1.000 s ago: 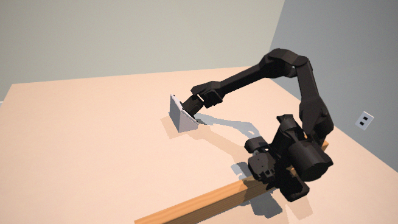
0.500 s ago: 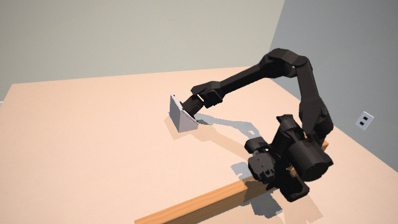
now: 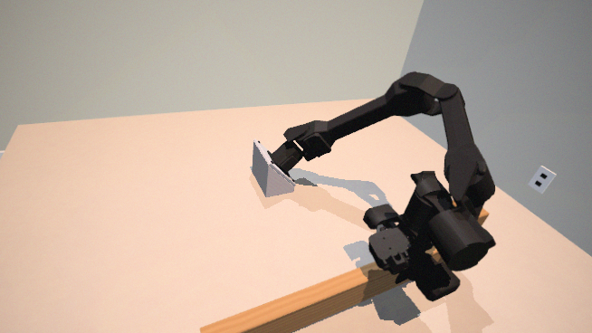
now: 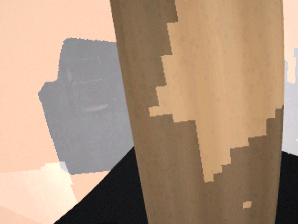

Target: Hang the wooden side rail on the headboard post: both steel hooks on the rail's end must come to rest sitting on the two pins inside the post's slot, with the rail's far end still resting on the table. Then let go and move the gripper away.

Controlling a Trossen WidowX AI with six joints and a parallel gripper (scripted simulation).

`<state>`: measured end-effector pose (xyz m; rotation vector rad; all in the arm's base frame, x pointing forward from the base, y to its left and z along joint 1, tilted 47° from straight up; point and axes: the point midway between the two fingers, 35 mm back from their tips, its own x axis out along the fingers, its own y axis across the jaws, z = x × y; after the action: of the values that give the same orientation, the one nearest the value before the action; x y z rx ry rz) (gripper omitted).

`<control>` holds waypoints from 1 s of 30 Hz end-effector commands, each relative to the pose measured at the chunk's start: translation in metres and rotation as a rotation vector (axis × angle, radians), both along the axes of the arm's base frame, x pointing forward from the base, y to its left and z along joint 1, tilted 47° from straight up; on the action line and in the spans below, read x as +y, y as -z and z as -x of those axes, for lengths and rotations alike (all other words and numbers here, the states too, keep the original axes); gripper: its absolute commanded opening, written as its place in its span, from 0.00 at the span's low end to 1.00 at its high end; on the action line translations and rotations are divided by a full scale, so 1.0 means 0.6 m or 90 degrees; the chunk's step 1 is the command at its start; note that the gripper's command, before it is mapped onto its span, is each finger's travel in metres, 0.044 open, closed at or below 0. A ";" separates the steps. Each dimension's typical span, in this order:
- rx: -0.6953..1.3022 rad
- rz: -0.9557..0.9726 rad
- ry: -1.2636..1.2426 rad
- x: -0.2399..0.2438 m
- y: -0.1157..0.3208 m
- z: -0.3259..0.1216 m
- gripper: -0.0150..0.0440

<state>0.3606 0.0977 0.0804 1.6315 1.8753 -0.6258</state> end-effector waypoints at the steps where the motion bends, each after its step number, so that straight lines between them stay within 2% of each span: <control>1: -0.001 -0.003 0.005 -0.001 -0.001 -0.002 0.25; 30: -0.001 -0.003 0.005 0.004 0.005 -0.001 0.25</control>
<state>0.3598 0.1018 0.0769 1.6283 1.8759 -0.6273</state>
